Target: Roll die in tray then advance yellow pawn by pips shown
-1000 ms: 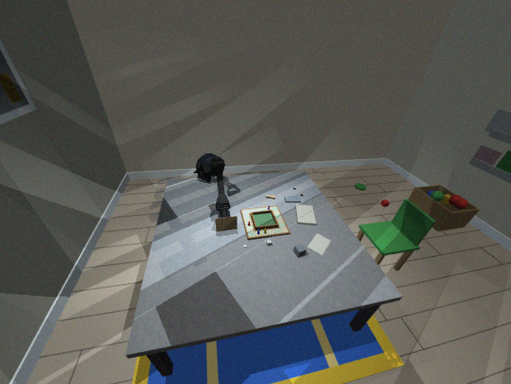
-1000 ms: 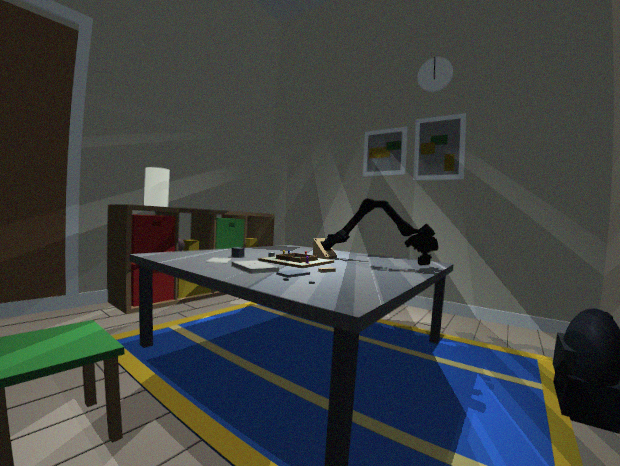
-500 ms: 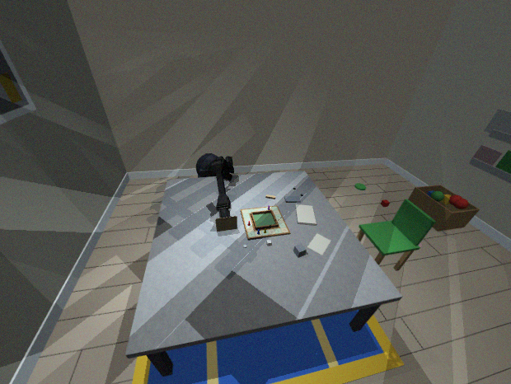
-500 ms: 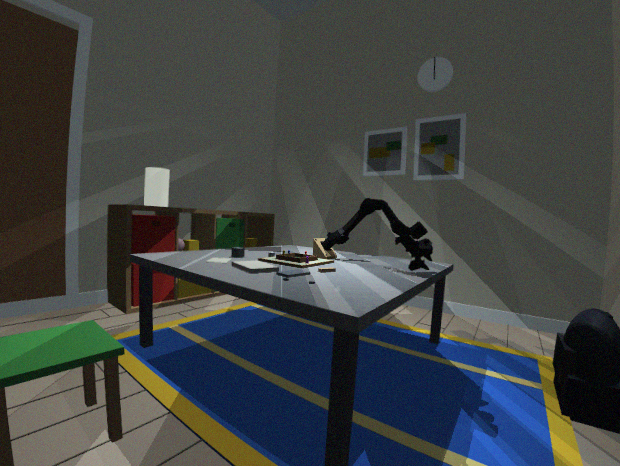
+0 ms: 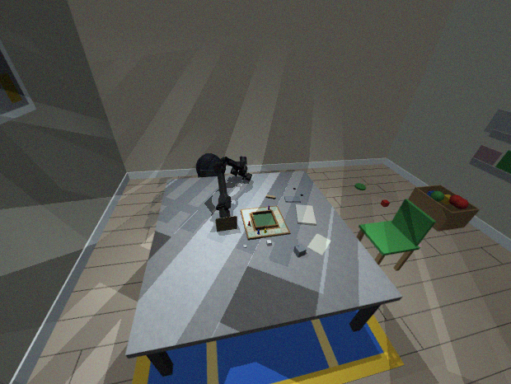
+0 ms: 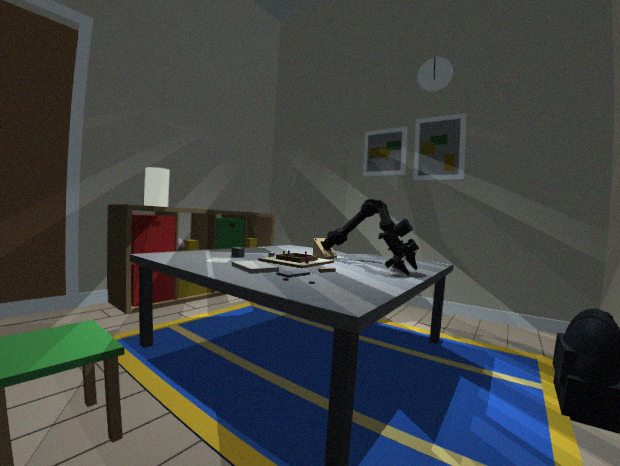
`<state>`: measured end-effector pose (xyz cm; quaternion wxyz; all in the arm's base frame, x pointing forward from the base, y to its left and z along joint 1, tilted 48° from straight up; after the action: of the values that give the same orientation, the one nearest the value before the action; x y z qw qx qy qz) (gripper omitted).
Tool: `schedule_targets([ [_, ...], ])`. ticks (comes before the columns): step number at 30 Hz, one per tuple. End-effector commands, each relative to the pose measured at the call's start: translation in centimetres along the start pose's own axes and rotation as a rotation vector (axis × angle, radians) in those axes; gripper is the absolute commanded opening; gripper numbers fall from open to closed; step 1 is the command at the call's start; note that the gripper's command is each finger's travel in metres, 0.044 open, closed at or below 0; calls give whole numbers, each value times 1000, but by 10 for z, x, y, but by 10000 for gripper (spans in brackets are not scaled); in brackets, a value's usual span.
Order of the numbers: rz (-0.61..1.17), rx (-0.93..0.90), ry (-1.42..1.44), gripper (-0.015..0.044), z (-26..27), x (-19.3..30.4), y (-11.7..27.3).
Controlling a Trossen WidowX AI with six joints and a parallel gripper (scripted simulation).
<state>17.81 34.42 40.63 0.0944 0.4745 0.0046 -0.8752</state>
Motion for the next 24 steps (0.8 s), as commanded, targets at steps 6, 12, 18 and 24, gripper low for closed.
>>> schedule_targets([
  [6,-36,323,-42,275,-105,-5,43],
  [12,-1,535,-63,275,-172,4,93],
  [18,50,722,-148,275,-238,26,157],
  [24,79,859,-292,275,-287,59,226],
])
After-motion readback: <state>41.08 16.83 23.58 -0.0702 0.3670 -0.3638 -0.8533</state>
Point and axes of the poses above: the point midway between the two fingers, 35 mm back from their tips, its own y axis back along the fingers, its own z axis across the jaws, x = y × z, the point moved 6 cm from there along y, back along the fingers, and after that the axes turned 7 degrees about -y, right-handed, at the moved point
